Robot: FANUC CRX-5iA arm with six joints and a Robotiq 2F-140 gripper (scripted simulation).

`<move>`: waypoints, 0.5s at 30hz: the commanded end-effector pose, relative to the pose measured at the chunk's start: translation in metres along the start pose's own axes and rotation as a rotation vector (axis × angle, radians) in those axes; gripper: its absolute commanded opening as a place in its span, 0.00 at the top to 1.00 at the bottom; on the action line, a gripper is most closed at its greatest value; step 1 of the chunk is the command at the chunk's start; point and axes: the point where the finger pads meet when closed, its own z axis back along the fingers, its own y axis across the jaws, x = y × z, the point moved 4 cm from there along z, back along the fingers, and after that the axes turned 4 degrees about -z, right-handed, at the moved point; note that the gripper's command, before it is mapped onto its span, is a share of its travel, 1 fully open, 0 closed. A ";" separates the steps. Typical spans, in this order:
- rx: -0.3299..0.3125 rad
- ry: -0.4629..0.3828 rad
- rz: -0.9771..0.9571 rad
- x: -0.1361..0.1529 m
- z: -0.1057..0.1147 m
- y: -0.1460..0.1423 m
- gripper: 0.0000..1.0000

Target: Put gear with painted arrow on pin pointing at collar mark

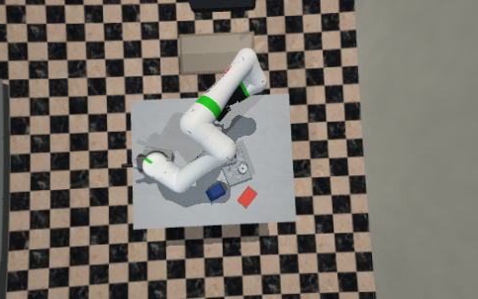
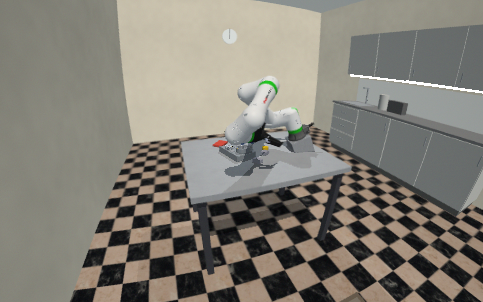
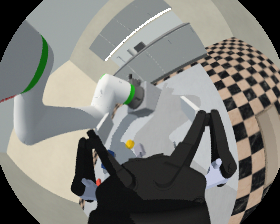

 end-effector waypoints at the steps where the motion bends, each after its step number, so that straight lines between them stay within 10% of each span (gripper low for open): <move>1: 0.207 -0.043 -0.161 0.004 0.008 0.008 0.00; 6: 0.328 -0.055 -0.250 0.007 0.016 0.012 0.00; 15: 0.759 -0.055 -0.579 0.028 0.061 -0.004 0.00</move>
